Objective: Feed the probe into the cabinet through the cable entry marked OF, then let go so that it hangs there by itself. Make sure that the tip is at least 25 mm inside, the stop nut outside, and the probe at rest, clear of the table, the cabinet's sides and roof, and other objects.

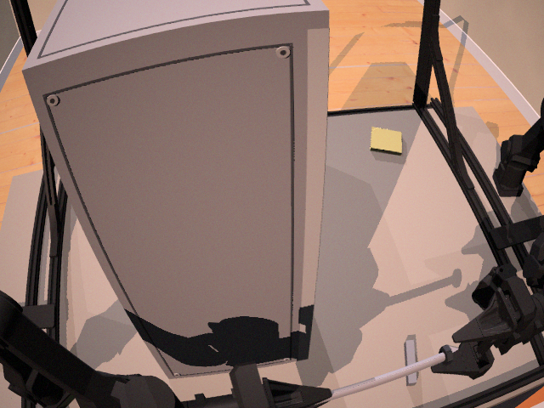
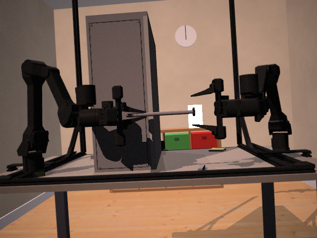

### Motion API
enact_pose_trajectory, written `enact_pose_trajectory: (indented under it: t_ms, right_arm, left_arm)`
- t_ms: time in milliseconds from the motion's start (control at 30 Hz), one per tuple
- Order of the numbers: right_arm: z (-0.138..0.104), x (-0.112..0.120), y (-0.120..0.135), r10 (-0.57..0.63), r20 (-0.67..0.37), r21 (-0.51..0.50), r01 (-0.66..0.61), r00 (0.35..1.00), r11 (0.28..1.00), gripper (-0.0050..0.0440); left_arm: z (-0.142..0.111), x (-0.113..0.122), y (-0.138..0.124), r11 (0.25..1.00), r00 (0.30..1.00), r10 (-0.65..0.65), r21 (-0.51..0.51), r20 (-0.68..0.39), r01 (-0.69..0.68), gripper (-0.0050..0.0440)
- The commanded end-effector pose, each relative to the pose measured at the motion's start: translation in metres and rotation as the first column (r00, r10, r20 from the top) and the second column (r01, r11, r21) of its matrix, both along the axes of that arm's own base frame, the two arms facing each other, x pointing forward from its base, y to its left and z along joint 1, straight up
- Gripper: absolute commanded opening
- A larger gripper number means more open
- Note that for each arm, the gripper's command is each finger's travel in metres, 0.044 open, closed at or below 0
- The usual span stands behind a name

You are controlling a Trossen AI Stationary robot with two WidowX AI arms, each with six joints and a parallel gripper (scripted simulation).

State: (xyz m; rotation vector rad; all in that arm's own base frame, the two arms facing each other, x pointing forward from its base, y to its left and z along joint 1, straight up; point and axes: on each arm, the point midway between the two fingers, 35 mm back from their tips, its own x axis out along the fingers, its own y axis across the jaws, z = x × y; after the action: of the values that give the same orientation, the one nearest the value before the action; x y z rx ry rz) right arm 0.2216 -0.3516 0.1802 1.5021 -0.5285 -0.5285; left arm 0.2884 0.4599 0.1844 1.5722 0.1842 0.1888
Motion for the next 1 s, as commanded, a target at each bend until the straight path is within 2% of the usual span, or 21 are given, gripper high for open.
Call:
enact_pose_trajectory:
  t_ms: [0,733,967]
  right_arm:
    - [0.000,0.000,-0.001,-0.005,0.001,0.003,0.005,1.000,1.000,0.0000]
    - [0.000,0.000,-0.001,-0.005,0.001,0.003,0.005,1.000,1.000,0.0000]
    - [0.000,0.000,-0.001,-0.005,0.001,0.003,0.005,1.000,1.000,0.0000]
  left_arm:
    - [-0.004,0.006,0.003,1.000,1.000,0.002,-0.010,-0.002,-0.002,0.0440]
    - [-0.004,0.026,0.007,1.000,1.000,0.011,-0.010,-0.002,-0.011,0.0440]
    - [-0.004,0.026,0.007,1.000,1.000,0.011,-0.010,-0.002,-0.011,0.0272]
